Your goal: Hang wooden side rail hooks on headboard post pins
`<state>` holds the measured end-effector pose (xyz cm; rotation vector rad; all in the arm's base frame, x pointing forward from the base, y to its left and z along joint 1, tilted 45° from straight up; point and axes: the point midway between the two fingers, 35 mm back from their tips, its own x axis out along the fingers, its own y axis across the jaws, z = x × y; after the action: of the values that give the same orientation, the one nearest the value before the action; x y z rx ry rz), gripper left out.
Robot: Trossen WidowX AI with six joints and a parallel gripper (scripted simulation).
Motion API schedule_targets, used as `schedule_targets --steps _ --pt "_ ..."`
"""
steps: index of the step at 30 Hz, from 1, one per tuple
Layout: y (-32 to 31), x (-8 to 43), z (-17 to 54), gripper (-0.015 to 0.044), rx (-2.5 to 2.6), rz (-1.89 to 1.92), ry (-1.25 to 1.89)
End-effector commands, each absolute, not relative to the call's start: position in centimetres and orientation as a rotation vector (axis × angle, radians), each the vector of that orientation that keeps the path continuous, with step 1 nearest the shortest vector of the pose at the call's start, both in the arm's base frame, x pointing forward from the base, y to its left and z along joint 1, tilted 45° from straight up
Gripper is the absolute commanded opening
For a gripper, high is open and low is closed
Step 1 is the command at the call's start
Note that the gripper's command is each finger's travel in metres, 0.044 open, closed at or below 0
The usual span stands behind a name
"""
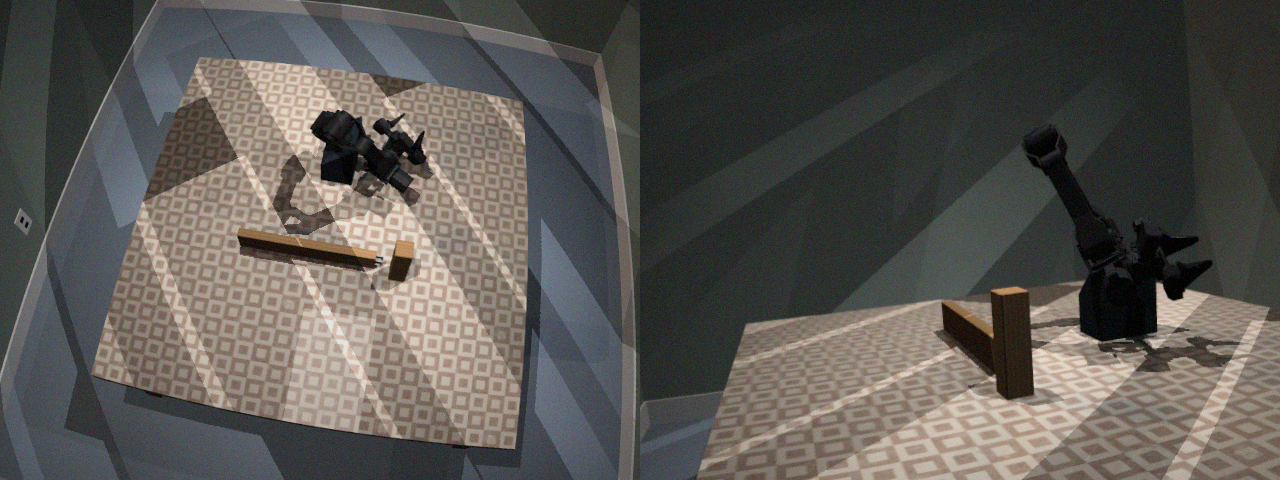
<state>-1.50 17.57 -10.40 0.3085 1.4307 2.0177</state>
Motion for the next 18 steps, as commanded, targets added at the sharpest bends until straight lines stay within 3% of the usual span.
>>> schedule_targets --steps 1,14,18 --pt "17.7 -1.5 -10.3 0.0426 0.307 2.017 1.431" --pt "21.2 -0.4 -7.3 0.0440 0.288 2.013 1.424" --pt "20.9 0.2 -8.7 0.0440 0.241 1.836 1.628"
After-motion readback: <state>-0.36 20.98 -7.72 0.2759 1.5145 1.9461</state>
